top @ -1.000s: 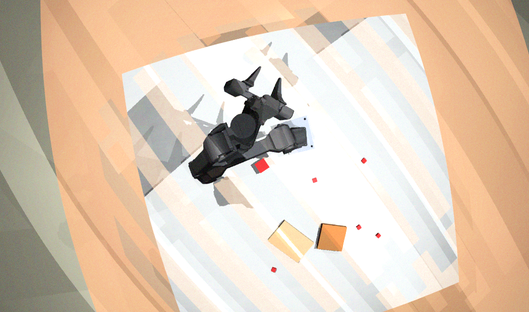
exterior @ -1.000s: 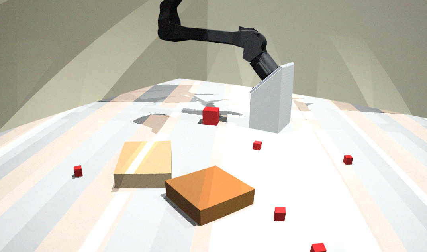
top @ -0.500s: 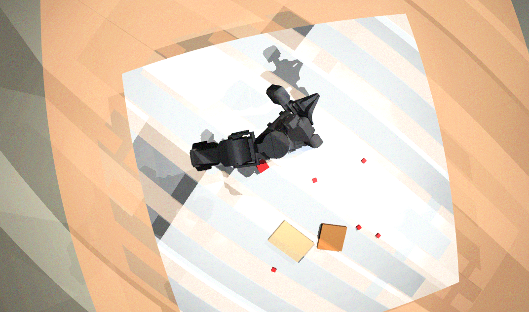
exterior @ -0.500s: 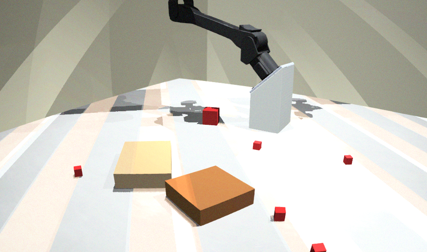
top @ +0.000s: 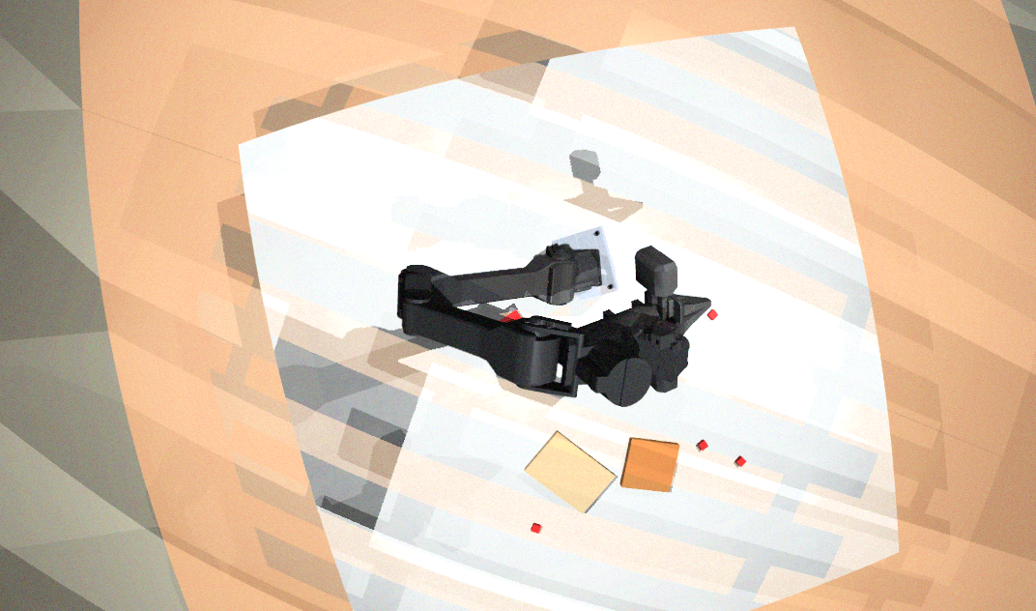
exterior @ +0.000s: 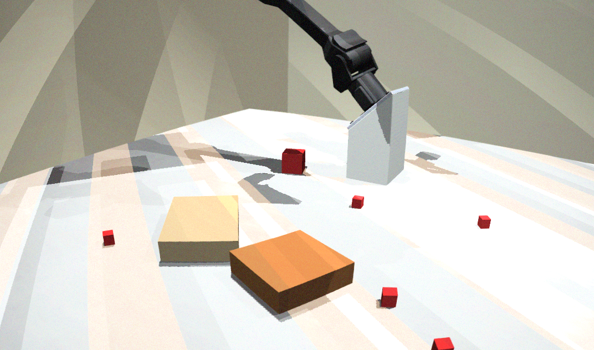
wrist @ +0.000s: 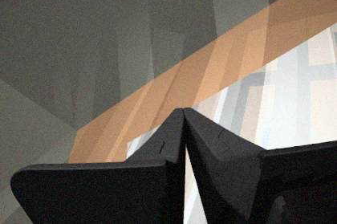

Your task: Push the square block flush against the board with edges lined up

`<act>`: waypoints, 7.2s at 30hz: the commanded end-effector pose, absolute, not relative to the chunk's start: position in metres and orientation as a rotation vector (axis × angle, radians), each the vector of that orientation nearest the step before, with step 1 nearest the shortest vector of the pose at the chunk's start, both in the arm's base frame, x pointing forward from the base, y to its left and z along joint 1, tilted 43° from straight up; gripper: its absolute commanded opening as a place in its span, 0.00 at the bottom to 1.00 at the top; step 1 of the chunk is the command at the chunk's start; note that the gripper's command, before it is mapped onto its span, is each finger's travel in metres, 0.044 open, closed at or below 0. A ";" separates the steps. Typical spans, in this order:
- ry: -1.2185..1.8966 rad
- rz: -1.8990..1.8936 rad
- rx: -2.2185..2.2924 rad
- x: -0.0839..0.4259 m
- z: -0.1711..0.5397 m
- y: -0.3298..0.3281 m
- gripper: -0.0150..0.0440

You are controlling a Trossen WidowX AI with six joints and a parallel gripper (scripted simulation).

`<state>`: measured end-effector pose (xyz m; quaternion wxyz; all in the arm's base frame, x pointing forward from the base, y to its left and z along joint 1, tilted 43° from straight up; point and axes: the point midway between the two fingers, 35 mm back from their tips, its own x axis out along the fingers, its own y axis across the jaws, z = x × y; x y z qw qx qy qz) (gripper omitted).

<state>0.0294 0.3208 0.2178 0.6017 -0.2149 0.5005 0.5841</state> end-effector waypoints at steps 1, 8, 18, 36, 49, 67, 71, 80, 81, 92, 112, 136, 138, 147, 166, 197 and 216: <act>1.128 1.230 -0.533 0.074 0.206 0.329 0.25; 1.109 0.994 -0.606 0.161 0.179 0.329 0.25; 1.125 0.718 -0.665 0.269 0.142 0.302 0.25; 1.274 0.291 -0.941 0.415 0.071 0.173 0.25; 1.513 0.047 -1.220 0.471 0.014 0.038 0.25; 1.529 0.036 -1.237 0.483 -0.028 -0.005 0.25; 1.529 0.036 -1.237 0.481 -0.027 -0.007 0.25; 1.530 0.036 -1.237 0.474 -0.022 -0.015 0.25; 1.530 0.036 -1.237 0.473 -0.021 -0.016 0.25; 1.531 0.036 -1.238 0.462 -0.015 -0.025 0.25; 1.532 0.036 -1.239 0.442 -0.006 -0.040 0.25; 1.532 0.036 -1.239 0.442 -0.006 -0.040 0.25; 1.532 0.036 -1.239 0.442 -0.006 -0.040 0.25; 1.532 0.036 -1.239 0.442 -0.006 -0.040 0.25; 1.531 0.036 -1.239 0.450 -0.010 -0.034 0.25; 1.530 0.038 -1.236 0.463 0.017 0.023 0.25; 1.435 -0.299 -0.864 0.466 0.039 0.000 0.25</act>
